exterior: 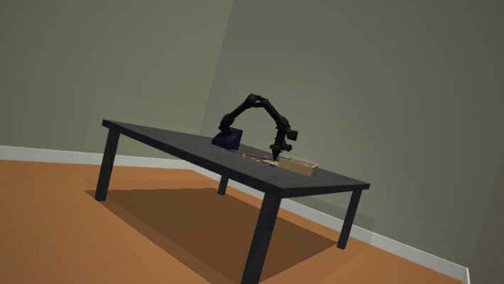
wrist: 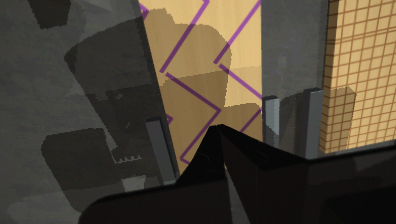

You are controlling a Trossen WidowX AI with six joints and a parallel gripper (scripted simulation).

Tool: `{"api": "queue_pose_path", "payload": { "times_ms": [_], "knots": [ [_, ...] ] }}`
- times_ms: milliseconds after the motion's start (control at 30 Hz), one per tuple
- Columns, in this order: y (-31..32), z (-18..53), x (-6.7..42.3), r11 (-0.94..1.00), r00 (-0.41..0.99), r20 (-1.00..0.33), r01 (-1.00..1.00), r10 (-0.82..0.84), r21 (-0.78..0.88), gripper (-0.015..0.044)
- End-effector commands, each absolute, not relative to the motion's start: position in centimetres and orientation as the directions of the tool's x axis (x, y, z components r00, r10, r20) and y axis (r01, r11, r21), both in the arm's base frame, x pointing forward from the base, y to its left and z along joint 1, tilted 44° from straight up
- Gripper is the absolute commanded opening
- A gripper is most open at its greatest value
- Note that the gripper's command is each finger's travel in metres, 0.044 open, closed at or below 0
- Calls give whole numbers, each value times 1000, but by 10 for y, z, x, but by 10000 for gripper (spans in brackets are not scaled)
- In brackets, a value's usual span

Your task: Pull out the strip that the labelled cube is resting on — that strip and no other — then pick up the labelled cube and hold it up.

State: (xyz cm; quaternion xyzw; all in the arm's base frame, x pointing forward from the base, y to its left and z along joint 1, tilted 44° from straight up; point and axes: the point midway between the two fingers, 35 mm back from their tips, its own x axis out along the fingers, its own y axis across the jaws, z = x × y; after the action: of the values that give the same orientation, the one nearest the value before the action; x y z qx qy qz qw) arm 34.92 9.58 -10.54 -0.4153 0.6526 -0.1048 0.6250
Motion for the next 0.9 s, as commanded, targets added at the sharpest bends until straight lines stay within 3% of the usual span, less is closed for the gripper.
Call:
{"api": "queue_pose_path", "payload": {
  "times_ms": [0, 867],
  "knots": [
    [91, -107, 346, 631, 124, -726, -411, -676, -658, 0],
    [76, -100, 310, 630, 122, -726, -413, -677, -657, 0]
  ]
}}
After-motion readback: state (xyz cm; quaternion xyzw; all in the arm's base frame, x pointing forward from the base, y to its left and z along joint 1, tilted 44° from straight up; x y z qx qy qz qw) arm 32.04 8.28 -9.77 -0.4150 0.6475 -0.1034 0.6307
